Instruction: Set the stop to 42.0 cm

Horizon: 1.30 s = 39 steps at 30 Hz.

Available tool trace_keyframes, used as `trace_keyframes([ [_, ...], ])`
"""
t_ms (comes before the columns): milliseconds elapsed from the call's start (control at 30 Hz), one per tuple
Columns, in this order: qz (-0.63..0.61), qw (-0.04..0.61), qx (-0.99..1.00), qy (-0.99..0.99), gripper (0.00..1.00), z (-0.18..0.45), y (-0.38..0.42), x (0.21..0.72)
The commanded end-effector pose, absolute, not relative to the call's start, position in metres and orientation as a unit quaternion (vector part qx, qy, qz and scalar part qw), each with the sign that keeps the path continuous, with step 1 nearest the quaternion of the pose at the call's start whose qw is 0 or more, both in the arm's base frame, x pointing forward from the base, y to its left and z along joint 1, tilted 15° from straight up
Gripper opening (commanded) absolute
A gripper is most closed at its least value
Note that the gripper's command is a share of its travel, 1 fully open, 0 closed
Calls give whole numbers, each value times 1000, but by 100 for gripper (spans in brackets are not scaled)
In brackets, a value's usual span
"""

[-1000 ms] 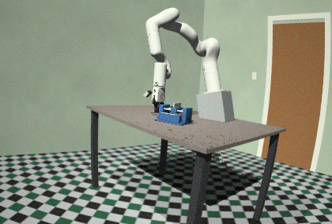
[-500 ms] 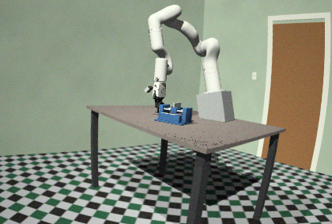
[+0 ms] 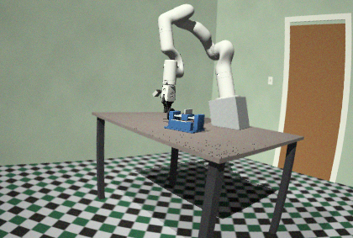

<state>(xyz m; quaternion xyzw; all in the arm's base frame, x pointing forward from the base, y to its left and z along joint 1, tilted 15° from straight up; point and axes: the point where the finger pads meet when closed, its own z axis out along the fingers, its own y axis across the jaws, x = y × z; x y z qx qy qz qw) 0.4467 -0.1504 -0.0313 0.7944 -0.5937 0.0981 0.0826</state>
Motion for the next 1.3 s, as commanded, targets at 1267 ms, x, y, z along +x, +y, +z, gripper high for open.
trace_keyframes([
  [1267, 97, 83, 794, -594, 6, -73, -152, 480],
])
